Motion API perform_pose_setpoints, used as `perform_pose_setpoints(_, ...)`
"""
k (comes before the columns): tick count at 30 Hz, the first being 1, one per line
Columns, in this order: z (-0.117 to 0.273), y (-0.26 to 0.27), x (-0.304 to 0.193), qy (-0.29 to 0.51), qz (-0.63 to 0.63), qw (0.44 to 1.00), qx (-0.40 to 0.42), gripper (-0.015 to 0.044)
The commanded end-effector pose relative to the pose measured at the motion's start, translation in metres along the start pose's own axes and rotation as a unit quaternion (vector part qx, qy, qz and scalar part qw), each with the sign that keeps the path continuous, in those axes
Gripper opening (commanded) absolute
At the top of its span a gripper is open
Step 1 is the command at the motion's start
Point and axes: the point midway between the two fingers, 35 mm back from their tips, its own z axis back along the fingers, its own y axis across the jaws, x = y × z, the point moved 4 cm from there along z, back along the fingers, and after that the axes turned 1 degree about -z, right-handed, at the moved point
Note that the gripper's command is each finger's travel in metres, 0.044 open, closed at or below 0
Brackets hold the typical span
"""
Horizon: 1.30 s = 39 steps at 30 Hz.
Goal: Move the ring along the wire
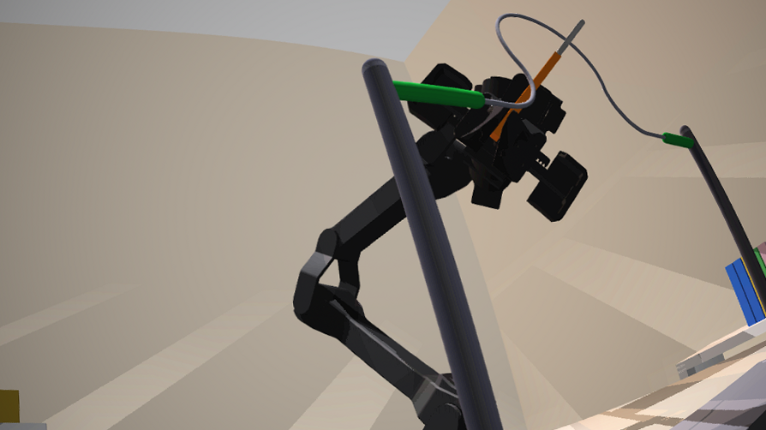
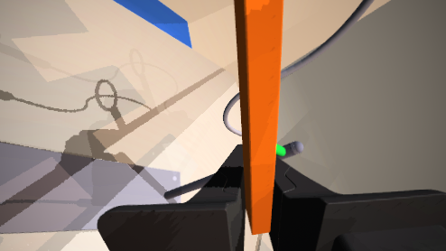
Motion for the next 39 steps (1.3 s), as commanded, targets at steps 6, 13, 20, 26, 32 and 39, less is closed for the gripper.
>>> perform_pose_setpoints(6, -0.001, -0.004, -0.001, -0.008, 0.057, 0.997, -0.044, -0.015)
perform_pose_setpoints(13, -0.001, -0.008, -0.001, -0.015, 0.102, 0.992, -0.078, -0.015)
perform_pose_setpoints(20, -0.001, -0.011, -0.001, -0.023, 0.146, 0.983, -0.111, -0.015)
perform_pose_setpoints(26, -0.001, -0.014, 0.0, -0.028, 0.183, 0.973, -0.139, -0.015)
perform_pose_setpoints(32, -0.001, -0.017, 0.001, -0.034, 0.22, 0.961, -0.166, -0.015)
perform_pose_setpoints(39, 0.0, -0.02, 0.002, -0.04, 0.261, 0.944, -0.197, -0.015)
